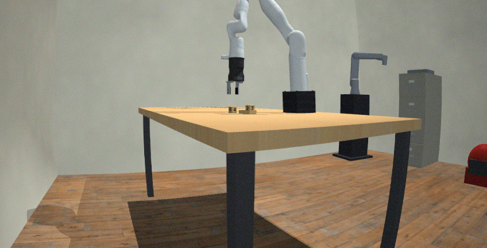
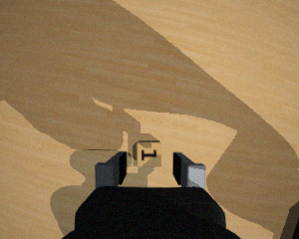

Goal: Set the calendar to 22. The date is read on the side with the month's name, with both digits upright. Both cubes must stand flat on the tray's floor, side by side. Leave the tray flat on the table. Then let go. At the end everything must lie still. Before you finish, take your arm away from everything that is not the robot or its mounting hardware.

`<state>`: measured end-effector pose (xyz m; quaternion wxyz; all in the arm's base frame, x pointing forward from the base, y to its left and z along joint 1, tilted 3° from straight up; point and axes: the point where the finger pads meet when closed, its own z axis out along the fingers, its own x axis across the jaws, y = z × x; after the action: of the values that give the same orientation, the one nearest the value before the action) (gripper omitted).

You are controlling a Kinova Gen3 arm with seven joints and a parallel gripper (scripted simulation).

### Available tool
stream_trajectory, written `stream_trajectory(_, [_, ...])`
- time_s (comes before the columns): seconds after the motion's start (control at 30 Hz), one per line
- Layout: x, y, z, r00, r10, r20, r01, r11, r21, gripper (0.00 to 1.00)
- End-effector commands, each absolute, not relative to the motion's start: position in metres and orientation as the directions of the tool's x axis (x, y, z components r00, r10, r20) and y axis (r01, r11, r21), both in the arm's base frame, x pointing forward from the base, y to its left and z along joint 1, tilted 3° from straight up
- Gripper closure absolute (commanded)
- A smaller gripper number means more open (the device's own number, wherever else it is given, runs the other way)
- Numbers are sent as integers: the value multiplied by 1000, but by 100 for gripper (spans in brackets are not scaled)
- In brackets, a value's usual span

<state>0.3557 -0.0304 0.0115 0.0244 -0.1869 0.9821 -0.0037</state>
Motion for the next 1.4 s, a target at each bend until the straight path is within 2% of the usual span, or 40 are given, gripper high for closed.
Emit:
stream_trajectory(0.0, [354, -29, 10, -924, -379, -44, -379, 925, -13, 10])
stream_trajectory(1.37, [357, -28, -22, -923, -381, -50, -381, 925, -9, 10])
